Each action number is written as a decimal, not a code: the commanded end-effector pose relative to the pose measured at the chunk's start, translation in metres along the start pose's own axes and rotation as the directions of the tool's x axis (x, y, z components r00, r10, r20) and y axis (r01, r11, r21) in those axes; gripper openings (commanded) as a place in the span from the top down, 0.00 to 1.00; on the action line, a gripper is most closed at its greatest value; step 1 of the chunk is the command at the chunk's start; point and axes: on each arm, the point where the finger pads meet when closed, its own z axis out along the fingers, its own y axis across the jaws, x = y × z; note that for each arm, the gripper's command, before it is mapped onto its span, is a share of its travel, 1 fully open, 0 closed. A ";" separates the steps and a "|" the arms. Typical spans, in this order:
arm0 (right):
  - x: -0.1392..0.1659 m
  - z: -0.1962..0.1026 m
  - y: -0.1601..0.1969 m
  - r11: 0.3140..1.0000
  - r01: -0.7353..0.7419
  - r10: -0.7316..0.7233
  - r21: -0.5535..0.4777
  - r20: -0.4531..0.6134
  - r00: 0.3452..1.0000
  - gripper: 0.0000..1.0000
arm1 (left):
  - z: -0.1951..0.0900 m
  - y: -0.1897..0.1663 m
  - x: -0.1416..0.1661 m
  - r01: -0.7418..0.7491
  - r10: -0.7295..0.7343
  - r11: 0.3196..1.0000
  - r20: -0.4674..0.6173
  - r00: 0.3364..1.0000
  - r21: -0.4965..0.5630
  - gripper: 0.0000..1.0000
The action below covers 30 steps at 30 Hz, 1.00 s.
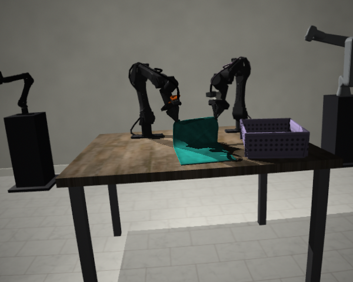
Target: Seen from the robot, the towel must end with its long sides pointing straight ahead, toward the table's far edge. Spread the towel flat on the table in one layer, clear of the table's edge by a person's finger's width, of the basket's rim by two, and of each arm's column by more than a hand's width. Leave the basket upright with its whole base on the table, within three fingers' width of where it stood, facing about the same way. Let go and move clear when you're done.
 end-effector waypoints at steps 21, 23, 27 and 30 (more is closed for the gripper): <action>0.092 0.032 0.046 0.984 0.165 -0.158 -0.073 0.094 0.983 1.00 | 0.033 -0.048 0.094 -0.149 0.143 0.986 0.091 0.986 0.069 1.00; 0.091 0.032 0.046 0.984 0.164 -0.157 -0.074 0.094 0.983 1.00 | 0.033 -0.048 0.094 -0.150 0.143 0.986 0.091 0.986 0.069 1.00; 0.114 0.040 0.055 0.974 0.204 -0.195 -0.098 0.097 0.976 1.00 | 0.041 -0.058 0.116 -0.187 0.179 0.978 0.094 0.979 0.092 1.00; 0.123 0.043 0.059 0.969 0.222 -0.211 -0.108 0.099 0.972 1.00 | 0.044 -0.063 0.125 -0.204 0.195 0.974 0.095 0.976 0.103 1.00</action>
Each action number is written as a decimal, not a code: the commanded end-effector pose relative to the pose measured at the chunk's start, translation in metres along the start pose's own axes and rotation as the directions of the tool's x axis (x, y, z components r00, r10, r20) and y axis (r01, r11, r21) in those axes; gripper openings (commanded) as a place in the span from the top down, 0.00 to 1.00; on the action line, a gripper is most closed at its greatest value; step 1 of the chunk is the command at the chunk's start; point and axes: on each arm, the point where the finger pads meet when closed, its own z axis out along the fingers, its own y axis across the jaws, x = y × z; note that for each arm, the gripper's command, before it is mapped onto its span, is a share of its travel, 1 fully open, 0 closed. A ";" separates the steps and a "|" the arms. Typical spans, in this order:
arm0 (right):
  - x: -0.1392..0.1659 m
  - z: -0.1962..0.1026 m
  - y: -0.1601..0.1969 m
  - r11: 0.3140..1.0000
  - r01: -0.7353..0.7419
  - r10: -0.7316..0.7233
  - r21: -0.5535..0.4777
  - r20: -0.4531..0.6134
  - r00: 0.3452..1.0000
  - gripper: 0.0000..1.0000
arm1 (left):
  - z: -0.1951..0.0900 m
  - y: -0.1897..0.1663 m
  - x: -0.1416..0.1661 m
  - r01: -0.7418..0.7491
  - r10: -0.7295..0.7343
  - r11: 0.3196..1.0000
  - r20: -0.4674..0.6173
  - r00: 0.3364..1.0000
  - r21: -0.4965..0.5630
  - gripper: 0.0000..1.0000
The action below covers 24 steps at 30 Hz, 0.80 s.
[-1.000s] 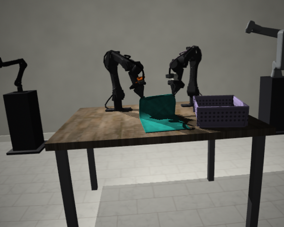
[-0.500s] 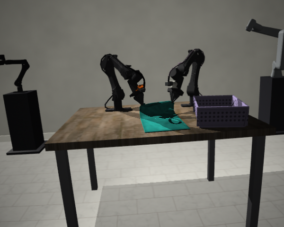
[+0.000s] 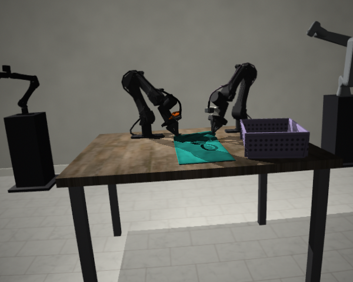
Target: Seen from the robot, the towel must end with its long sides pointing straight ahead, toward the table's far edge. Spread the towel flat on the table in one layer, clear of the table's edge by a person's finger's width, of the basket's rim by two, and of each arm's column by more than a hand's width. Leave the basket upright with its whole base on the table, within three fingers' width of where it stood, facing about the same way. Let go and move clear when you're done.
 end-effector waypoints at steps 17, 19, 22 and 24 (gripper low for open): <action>0.020 0.009 0.017 0.997 0.077 -0.076 -0.028 0.046 0.996 1.00 | 0.011 -0.017 0.028 -0.059 0.059 0.998 0.016 0.998 0.024 1.00; 0.017 0.009 0.016 0.998 0.062 -0.061 -0.032 0.035 0.998 1.00 | 0.010 -0.016 0.020 -0.056 0.055 0.998 0.026 0.998 0.027 1.00; 0.017 0.009 0.016 0.998 0.062 -0.061 -0.032 0.035 0.998 1.00 | 0.010 -0.017 0.028 -0.059 0.059 0.998 0.008 0.998 0.024 1.00; 0.017 0.009 0.016 0.998 0.062 -0.061 -0.032 0.035 0.998 1.00 | 0.010 -0.017 0.028 -0.059 0.059 0.998 0.008 0.998 0.027 1.00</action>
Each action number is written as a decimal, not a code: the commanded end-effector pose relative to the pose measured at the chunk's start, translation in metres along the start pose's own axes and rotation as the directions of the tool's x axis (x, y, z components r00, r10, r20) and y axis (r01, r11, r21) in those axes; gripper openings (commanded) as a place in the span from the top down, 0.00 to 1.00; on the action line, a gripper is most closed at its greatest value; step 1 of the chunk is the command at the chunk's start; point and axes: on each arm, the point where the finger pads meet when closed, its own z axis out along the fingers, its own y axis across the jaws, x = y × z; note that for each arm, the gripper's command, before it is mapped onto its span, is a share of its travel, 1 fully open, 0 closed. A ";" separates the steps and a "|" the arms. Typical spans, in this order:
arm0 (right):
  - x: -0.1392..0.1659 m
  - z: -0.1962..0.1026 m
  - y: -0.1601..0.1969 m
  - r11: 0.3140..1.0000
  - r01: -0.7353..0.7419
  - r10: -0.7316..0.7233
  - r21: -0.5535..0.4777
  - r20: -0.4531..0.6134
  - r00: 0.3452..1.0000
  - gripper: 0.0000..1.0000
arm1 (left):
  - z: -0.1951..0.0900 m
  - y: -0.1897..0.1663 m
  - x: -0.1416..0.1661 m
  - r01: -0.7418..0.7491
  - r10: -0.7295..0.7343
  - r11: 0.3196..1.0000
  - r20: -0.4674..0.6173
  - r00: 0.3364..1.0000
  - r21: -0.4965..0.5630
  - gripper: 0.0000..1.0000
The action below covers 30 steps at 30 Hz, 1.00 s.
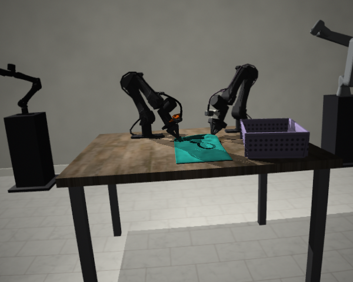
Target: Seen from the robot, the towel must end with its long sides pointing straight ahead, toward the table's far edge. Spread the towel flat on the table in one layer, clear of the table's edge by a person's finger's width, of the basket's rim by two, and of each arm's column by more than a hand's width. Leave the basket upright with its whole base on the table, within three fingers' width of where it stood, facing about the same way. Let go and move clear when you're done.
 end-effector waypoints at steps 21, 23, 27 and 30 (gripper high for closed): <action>-0.014 -0.018 0.009 0.999 0.040 -0.039 -0.019 0.032 0.999 0.67 | -0.018 -0.010 -0.015 -0.024 0.024 0.999 0.030 0.999 0.023 0.67; -0.017 -0.024 0.009 0.999 0.040 -0.039 -0.019 0.032 0.999 0.46 | -0.024 -0.010 -0.018 -0.024 0.024 0.999 0.030 0.999 0.023 0.46; -0.019 -0.027 0.009 0.999 0.040 -0.039 -0.019 0.032 0.999 0.36 | -0.026 -0.010 -0.020 -0.024 0.024 0.999 0.030 0.999 0.023 0.36; -0.026 -0.038 0.009 0.999 0.040 -0.039 -0.019 0.032 0.999 0.36 | -0.037 -0.010 -0.027 -0.024 0.024 0.999 0.030 0.999 0.023 0.36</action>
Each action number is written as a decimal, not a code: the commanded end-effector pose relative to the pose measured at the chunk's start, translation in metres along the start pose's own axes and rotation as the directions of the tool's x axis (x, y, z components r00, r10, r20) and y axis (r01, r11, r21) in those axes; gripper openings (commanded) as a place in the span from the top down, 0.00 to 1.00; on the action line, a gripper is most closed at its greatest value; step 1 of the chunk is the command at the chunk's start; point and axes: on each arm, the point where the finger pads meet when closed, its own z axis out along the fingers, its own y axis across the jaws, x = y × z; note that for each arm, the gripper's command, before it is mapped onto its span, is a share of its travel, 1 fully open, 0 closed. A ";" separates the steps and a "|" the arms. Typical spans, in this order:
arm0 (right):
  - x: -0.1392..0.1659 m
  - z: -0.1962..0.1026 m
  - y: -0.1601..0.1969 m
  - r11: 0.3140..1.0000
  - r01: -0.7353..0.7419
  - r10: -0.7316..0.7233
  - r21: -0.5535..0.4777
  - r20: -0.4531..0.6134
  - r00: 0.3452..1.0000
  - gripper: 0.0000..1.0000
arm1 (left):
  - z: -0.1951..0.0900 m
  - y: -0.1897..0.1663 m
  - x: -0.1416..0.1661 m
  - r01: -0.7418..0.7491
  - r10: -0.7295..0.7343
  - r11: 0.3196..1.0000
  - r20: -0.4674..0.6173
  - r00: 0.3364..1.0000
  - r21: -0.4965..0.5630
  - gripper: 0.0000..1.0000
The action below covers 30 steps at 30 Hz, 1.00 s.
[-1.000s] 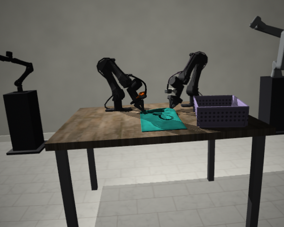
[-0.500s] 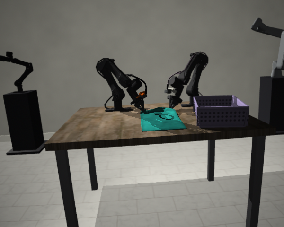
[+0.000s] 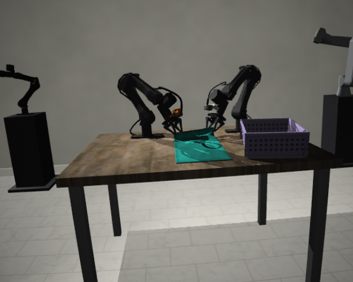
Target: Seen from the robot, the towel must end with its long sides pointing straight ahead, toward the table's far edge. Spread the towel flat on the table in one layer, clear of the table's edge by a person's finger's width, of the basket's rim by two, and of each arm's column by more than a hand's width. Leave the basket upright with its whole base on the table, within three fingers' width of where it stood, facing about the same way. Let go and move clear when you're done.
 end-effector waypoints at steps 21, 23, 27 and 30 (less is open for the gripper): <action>-0.074 -0.041 -0.052 0.983 -0.142 0.145 0.113 -0.012 0.989 0.36 | -0.038 0.052 -0.068 0.140 -0.143 0.985 -0.029 0.989 -0.105 0.36; -0.089 -0.042 -0.068 0.974 -0.179 0.181 0.136 -0.008 0.983 0.36 | -0.039 0.068 -0.083 0.173 -0.178 0.976 -0.025 0.984 -0.129 0.36; -0.100 -0.043 -0.079 0.967 -0.203 0.206 0.152 -0.004 0.979 0.36 | -0.040 0.080 -0.094 0.196 -0.201 0.970 -0.021 0.979 -0.147 0.36; -0.105 -0.043 -0.083 0.964 -0.212 0.215 0.159 -0.002 0.977 0.36 | -0.040 0.084 -0.098 0.204 -0.210 0.967 -0.020 0.978 -0.152 0.36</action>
